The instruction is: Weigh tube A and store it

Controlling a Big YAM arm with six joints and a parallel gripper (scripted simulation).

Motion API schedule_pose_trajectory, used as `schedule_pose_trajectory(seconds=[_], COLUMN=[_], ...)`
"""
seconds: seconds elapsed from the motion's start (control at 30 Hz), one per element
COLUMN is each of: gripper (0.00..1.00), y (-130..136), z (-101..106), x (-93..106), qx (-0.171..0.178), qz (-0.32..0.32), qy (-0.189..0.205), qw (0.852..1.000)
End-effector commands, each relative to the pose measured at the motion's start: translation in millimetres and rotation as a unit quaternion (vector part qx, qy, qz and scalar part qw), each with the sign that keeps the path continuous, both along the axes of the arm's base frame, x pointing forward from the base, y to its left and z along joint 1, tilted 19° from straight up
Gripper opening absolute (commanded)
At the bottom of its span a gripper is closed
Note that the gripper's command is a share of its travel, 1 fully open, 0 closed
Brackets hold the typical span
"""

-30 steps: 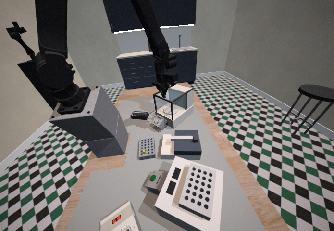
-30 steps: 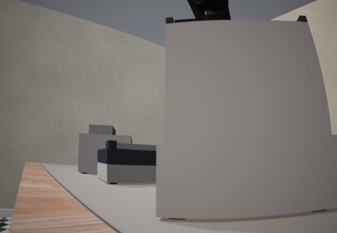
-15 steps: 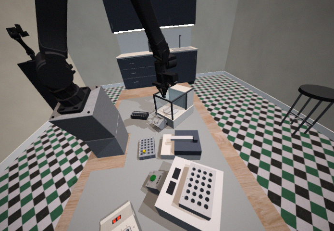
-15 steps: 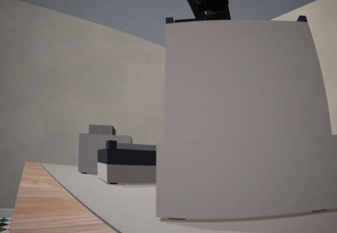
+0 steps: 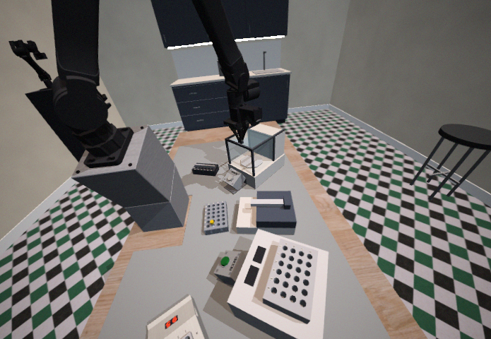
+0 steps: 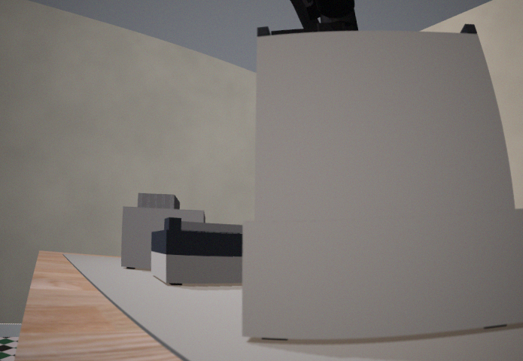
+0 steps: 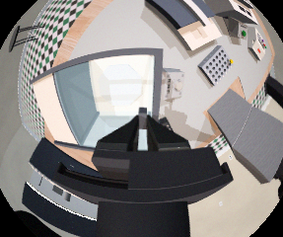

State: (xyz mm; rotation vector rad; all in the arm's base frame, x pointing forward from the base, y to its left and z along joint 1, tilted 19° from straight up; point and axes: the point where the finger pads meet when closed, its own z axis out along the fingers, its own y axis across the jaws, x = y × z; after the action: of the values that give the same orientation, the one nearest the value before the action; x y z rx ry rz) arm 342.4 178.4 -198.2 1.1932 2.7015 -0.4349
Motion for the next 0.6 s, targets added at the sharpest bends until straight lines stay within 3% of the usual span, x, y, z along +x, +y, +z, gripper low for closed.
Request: schedule_pose_trajectory(seconds=[0.0,0.17,0.2,0.23,0.57], gripper=[0.06,0.06,0.30,0.30,0.30], y=[-8,-8,-5,3,7], z=[10,10,-1,-3,3], x=[0.1,0.1,4.3,12.6,18.9], qx=[-0.001,-0.001,-0.005,-0.002,0.004], qz=[-0.005,-0.005,-0.007,-0.006,-0.006], qy=[0.000,0.000,0.006,0.001,-0.007], qw=[1.000,1.000,1.000,1.000,1.000])
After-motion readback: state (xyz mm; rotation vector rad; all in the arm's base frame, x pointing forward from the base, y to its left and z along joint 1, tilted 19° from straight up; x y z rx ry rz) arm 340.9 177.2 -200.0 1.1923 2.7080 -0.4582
